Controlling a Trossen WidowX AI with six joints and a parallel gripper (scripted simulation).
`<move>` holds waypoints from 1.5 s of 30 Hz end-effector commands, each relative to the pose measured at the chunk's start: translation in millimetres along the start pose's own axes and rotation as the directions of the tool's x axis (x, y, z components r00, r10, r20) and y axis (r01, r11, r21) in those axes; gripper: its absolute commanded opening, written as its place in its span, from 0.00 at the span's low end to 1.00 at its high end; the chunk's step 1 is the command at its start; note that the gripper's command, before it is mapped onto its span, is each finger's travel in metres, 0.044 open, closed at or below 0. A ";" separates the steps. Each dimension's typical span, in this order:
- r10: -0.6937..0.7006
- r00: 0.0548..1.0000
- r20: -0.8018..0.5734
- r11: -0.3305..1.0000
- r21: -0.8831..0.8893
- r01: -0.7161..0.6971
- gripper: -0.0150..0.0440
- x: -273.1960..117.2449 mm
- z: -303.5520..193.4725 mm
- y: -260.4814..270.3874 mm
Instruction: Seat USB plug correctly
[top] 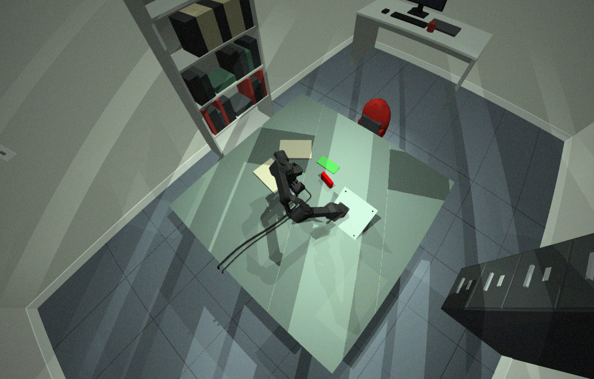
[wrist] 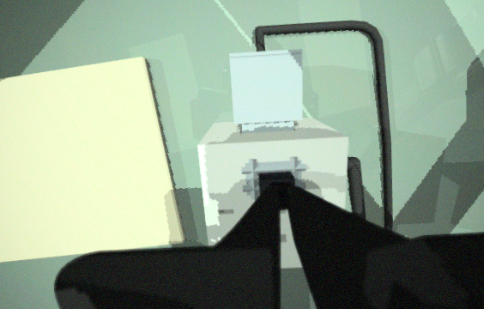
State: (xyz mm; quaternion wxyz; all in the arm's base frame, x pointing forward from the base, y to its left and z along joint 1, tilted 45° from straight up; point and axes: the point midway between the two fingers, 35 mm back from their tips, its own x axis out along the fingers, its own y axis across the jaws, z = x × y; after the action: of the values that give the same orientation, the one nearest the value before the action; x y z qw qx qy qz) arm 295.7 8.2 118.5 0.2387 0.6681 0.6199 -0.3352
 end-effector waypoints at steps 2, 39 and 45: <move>0.002 1.000 -0.002 1.000 0.003 -0.002 0.25 0.8 -0.4 0.0; 0.002 1.000 -0.002 1.000 0.003 -0.002 0.25 5.2 -0.6 0.0; 0.002 1.000 -0.002 1.000 0.003 -0.002 0.25 5.9 -0.7 0.0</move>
State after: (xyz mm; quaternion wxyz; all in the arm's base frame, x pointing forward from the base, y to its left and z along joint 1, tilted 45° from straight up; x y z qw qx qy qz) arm 296.0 9.9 115.8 0.2390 0.6697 0.6175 -0.3364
